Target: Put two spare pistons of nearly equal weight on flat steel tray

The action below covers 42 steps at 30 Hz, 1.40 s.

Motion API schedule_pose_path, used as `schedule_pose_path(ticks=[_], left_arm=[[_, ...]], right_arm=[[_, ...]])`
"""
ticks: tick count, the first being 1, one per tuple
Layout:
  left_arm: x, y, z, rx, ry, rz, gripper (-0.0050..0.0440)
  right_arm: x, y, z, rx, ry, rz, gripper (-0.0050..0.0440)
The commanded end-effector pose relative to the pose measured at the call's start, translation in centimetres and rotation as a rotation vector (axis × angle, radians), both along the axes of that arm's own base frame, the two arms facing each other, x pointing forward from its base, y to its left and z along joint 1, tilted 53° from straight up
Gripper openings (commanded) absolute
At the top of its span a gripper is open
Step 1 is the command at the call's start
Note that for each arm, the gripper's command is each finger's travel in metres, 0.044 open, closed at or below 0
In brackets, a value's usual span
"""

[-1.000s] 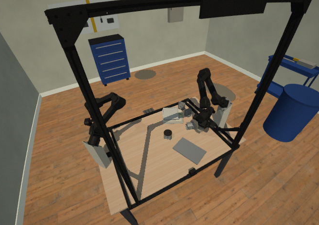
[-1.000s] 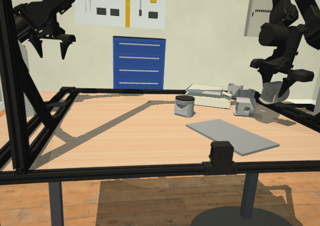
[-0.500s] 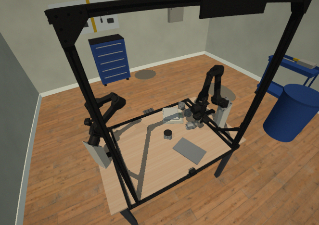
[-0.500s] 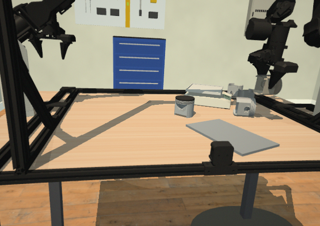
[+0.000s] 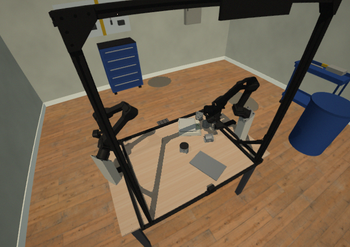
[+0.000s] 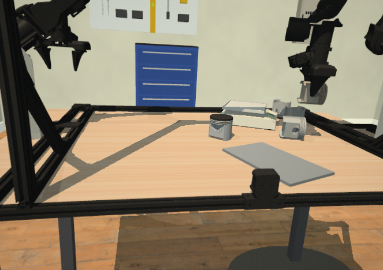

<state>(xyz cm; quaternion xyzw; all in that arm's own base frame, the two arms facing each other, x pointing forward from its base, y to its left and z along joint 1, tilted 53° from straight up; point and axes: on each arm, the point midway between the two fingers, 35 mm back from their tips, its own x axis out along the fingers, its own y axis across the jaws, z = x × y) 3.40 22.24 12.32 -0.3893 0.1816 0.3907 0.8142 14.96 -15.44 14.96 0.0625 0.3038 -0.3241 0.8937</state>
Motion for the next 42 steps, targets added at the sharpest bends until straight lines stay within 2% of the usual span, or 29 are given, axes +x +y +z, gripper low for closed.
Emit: schedule_pose_path(ticks=[1, 4, 18, 21, 36, 38, 42], left_arm=[[0.0, 0.0, 0.0, 0.001, -0.001, -0.001, 0.044], [0.0, 0.0, 0.0, 0.001, -0.001, -0.001, 0.044], [0.0, 0.0, 0.0, 0.001, -0.001, -0.001, 0.044], [0.0, 0.0, 0.0, 0.001, -0.001, -0.001, 0.044], [0.0, 0.0, 0.0, 0.001, -0.001, -0.001, 0.044], [0.0, 0.0, 0.0, 0.001, -0.001, -0.001, 0.044], [0.0, 0.0, 0.0, 0.001, -0.001, -0.001, 0.044]], right_arm=[[-1.3, -1.4, 1.0, 0.063, -0.06, -0.048, 0.0158], [-1.6, -1.7, 1.1, 0.082, -0.074, -0.061, 0.0158], [-5.9, -6.3, 3.1, 0.329, -0.26, -0.242, 0.0158], [-6.0, -6.3, 3.1, 0.329, -0.259, -0.242, 0.0158], [-4.7, -11.4, 8.5, 0.336, -0.265, -0.248, 0.0158], [-4.7, -11.4, 8.5, 0.336, -0.265, -0.248, 0.0158], [-4.4, -12.7, 9.9, 0.336, -0.265, -0.248, 0.0158]])
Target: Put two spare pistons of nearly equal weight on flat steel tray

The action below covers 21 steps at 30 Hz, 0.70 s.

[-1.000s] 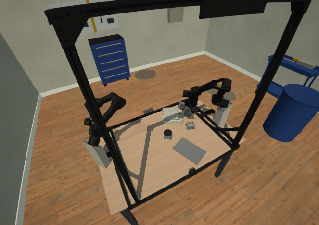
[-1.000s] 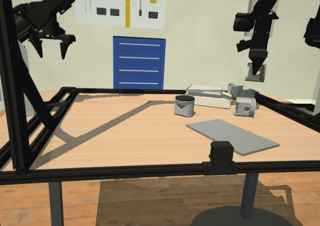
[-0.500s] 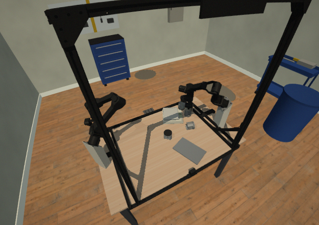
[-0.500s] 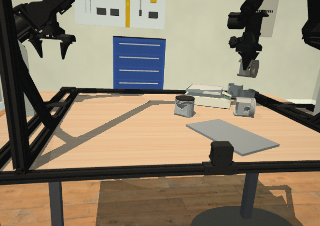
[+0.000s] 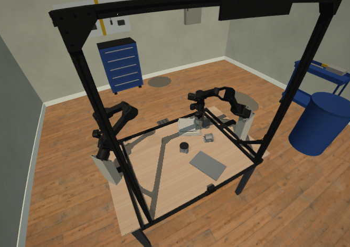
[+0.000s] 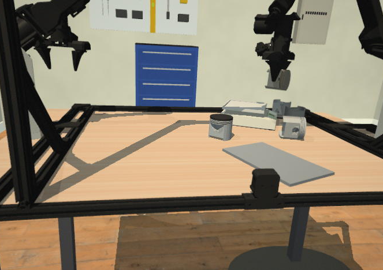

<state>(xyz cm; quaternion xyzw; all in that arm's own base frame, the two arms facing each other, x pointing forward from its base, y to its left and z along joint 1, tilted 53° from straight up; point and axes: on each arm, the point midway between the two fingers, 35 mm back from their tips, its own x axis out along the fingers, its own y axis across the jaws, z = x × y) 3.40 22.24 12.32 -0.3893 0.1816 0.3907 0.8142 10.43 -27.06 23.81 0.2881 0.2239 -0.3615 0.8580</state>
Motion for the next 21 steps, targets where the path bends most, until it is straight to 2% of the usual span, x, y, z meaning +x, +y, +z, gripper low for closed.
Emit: schedule_pose_path(ticks=[1, 21], left_arm=[[0.0, 0.0, 0.0, 0.001, -0.001, -0.001, 0.044], [0.0, 0.0, 0.0, 0.001, -0.001, -0.001, 0.044]], right_arm=[[0.2, -1.4, 1.4, 0.0, 0.002, -0.009, 0.0158], [1.7, -7.4, 8.0, 0.0, 0.002, -0.009, 0.0158]])
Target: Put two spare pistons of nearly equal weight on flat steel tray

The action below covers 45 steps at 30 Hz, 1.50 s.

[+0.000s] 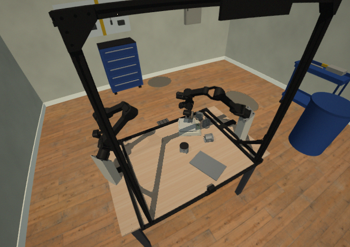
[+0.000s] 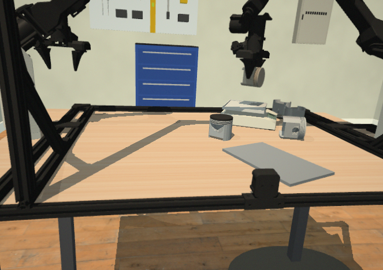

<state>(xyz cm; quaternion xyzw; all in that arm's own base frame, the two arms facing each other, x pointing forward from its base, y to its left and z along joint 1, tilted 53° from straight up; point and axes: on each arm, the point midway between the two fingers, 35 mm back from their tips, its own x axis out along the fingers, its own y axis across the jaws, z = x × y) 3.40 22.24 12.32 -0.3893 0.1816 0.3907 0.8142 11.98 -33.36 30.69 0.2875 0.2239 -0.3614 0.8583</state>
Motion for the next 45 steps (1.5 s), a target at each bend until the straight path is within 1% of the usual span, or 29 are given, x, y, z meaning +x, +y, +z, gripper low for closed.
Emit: schedule_pose_path(ticks=[1, 2, 7, 9, 24, 26, 41, 43, 45], left_arm=[[0.02, -0.01, 0.02, 0.001, -0.001, -0.001, 0.044], [0.02, -0.01, 0.02, 0.001, -0.001, -0.001, 0.044], [0.02, -0.01, 0.02, 0.001, -0.001, -0.001, 0.044], [0.02, -0.01, 0.02, 0.001, -0.001, -0.001, 0.044], [0.02, -0.01, 0.02, 0.001, -0.001, -0.001, 0.044], [0.02, -0.01, 0.02, 0.001, -0.001, -0.001, 0.044], [0.02, -0.01, 0.02, 0.001, -0.001, -0.001, 0.044], [0.02, -0.01, 0.02, 0.001, -0.001, -0.001, 0.044], [0.02, -0.01, 0.02, 0.001, -0.001, -0.001, 0.044]], right_arm=[[0.22, -1.47, 1.46, 0.002, 0.001, -0.009, 0.0158], [0.23, -1.49, 1.47, 0.002, 0.002, -0.009, 0.0158], [0.23, -1.49, 1.47, 0.091, -0.053, -0.091, 0.0158], [0.23, -1.49, 1.47, 0.091, -0.053, -0.091, 0.0158], [0.23, -1.49, 1.47, 0.359, -0.217, -0.338, 0.0158], [0.23, -1.49, 1.47, 0.359, -0.217, -0.338, 0.0158], [0.23, -1.49, 1.47, 0.628, -0.382, -0.585, 0.0158], [0.23, -1.49, 1.47, 0.628, -0.382, -0.585, 0.0158], [0.23, -1.49, 1.47, 0.664, -0.404, -0.618, 0.0158]])
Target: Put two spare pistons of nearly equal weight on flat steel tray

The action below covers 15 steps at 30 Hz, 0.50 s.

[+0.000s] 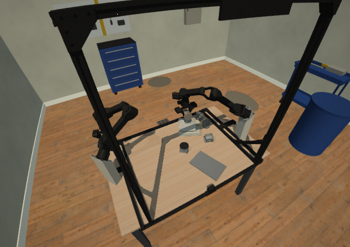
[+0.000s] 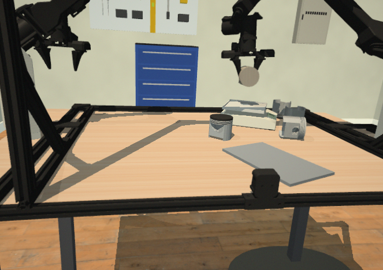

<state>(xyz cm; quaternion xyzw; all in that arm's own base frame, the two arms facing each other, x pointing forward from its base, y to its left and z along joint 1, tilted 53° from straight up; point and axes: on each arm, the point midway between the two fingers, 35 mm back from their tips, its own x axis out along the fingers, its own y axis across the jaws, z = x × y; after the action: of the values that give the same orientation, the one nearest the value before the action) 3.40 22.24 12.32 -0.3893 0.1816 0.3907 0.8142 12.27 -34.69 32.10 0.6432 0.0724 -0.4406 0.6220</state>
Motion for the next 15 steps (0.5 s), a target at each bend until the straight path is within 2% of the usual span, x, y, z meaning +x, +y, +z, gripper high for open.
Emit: schedule_pose_path(ticks=[1, 13, 15], left_arm=[[0.02, -0.01, 0.02, 0.001, -0.001, -0.001, 0.044], [0.02, -0.01, 0.02, 0.001, -0.001, -0.001, 0.044], [0.02, -0.01, 0.02, 0.001, -0.001, -0.001, 0.044]], right_arm=[[-0.06, -0.17, 0.06, 0.06, -0.033, -0.061, 0.0158], [-0.06, -0.17, 0.06, 0.274, -0.165, -0.258, 0.0158], [-0.06, -0.17, 0.06, 0.274, -0.165, -0.258, 0.0158]])
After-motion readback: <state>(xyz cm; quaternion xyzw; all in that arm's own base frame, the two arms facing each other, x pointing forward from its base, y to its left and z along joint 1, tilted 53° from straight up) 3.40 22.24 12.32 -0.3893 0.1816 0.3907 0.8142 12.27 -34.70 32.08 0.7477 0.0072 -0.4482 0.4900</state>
